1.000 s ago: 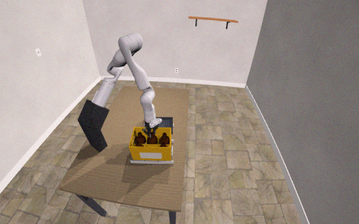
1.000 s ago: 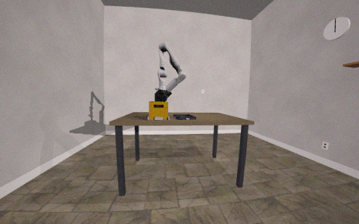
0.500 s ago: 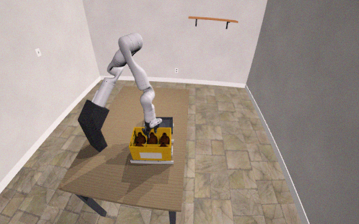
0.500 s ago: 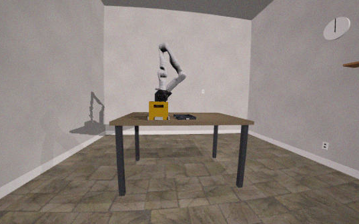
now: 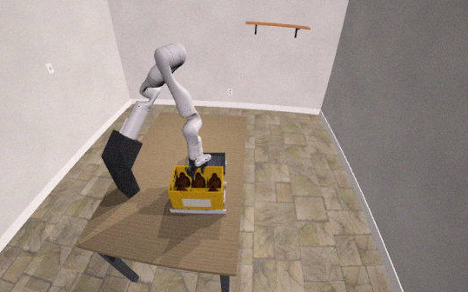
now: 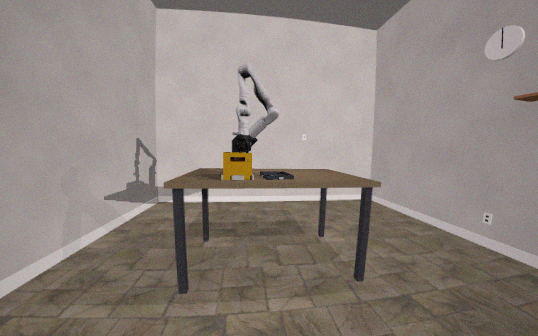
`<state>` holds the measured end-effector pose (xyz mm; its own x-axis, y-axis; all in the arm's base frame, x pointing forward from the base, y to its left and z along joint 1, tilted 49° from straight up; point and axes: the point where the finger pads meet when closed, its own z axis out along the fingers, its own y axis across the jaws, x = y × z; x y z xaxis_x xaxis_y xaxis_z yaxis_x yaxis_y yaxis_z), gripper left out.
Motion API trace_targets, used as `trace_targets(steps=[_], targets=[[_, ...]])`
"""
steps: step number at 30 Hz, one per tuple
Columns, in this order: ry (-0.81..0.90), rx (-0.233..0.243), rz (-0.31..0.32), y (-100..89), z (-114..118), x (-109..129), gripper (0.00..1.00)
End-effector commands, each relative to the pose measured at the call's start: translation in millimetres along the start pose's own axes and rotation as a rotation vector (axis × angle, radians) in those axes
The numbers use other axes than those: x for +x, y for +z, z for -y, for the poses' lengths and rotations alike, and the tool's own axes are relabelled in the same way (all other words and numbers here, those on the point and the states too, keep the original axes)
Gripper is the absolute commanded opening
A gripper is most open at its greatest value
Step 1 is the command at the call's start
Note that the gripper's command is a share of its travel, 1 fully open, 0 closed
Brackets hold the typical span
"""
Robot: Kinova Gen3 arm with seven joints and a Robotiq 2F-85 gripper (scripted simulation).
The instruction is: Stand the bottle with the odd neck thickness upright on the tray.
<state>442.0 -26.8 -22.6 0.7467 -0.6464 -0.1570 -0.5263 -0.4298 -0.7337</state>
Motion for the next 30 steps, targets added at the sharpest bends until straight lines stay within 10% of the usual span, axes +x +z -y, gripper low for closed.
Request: trace_targets(steps=[1, 30], targets=[[0.006, 0.003, -0.007, 0.7, 0.5, 3.1, 0.64], [0.006, 0.002, -0.005, -56.7, 0.1, 1.2, 0.64]])
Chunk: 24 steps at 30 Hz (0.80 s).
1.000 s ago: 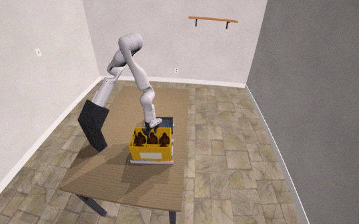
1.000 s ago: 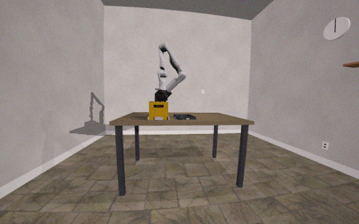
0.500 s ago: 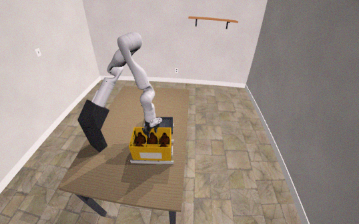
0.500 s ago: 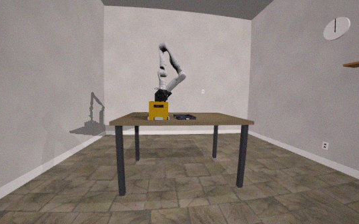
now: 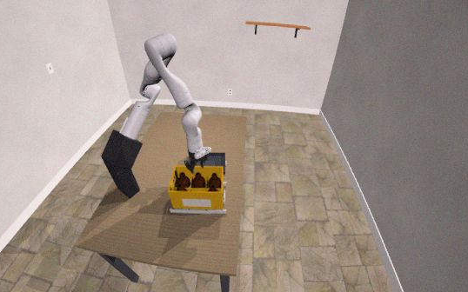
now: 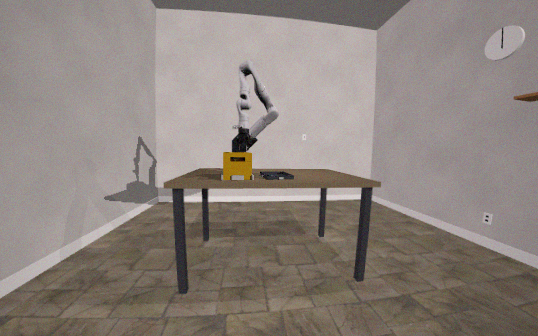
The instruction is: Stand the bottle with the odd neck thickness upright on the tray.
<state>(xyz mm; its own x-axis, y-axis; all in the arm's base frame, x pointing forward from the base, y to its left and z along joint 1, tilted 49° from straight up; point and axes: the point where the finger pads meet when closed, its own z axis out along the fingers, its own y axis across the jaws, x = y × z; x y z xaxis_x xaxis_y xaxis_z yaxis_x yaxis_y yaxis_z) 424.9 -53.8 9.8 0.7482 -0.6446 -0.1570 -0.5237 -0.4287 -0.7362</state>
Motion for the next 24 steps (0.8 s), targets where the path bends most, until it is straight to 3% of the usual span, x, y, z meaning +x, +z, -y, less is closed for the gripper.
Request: trace_targets(steps=[1, 11, 22, 23, 24], targets=[[0.007, -0.001, -0.007, -11.2, -3.1, 1.6, 0.64], [0.008, -0.001, -0.011, -37.9, -3.2, 3.7, 0.64], [0.008, -0.001, -0.01, -42.9, -3.3, 3.2, 0.64], [0.008, -0.001, -0.01, -42.9, -3.3, 3.1, 0.0], [0.008, -0.001, -0.01, -42.8, -3.3, 3.1, 0.0]])
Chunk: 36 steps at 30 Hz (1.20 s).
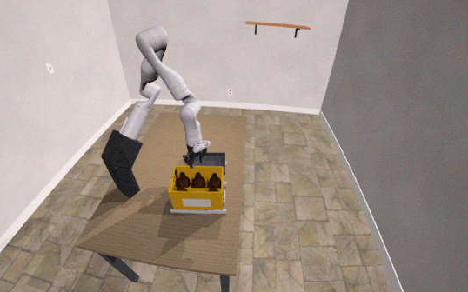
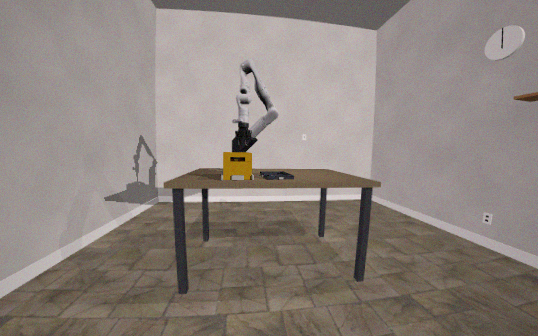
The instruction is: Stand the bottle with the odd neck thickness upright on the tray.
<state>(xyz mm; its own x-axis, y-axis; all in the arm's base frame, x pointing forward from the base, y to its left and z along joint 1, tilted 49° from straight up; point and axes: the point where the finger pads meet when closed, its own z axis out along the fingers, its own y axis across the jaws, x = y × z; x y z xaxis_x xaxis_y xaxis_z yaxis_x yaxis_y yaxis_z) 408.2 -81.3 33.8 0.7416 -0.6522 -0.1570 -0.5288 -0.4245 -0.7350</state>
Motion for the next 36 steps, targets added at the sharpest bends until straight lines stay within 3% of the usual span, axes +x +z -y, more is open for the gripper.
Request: trace_targets(steps=[1, 32, 36], targets=[[0.002, -0.001, -0.002, -2.8, -0.4, 1.7, 0.0], [0.002, -0.001, -0.002, -2.8, -0.4, 1.7, 0.0], [0.0, -0.002, -0.005, -2.7, -0.4, 10.4, 0.0]])
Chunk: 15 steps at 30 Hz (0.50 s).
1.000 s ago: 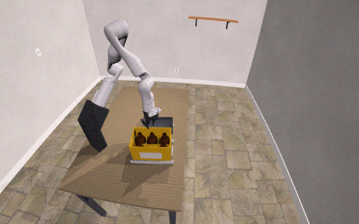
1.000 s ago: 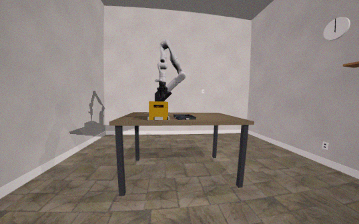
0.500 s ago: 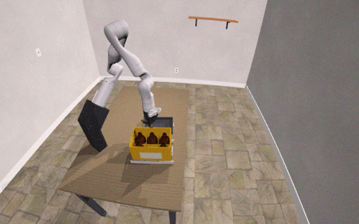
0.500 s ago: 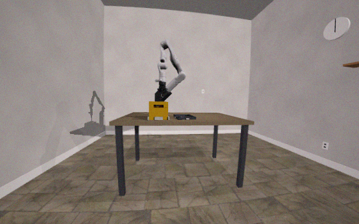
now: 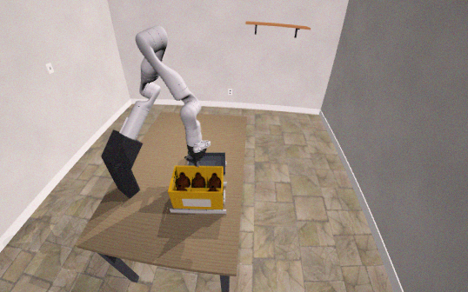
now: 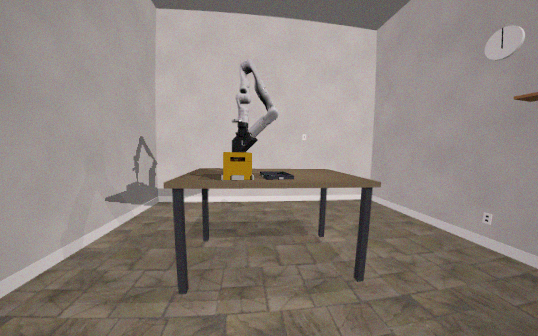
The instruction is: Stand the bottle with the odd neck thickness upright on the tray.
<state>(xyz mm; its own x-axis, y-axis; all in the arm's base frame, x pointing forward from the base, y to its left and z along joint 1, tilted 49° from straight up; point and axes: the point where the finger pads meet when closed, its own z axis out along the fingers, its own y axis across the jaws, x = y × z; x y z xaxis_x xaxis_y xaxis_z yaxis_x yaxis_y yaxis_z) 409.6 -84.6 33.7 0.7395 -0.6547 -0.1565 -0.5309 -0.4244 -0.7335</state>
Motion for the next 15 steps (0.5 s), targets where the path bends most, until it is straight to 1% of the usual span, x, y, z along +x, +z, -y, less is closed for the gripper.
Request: trace_targets(steps=[1, 4, 7, 9, 12, 15], targets=[[-0.002, -0.001, -0.003, -1.2, 0.4, 13.4, 0.0], [-0.007, -0.004, -0.005, 0.1, 0.6, 41.2, 0.0], [-0.009, -0.005, -0.003, 1.0, 0.0, 74.8, 0.0], [-0.009, -0.005, -0.003, 1.0, 0.0, 74.8, 0.0], [-0.005, -0.003, 0.0, 0.6, -2.1, 102.6, 0.0], [-0.002, -0.001, 0.003, 0.2, -3.7, 117.2, 0.0]])
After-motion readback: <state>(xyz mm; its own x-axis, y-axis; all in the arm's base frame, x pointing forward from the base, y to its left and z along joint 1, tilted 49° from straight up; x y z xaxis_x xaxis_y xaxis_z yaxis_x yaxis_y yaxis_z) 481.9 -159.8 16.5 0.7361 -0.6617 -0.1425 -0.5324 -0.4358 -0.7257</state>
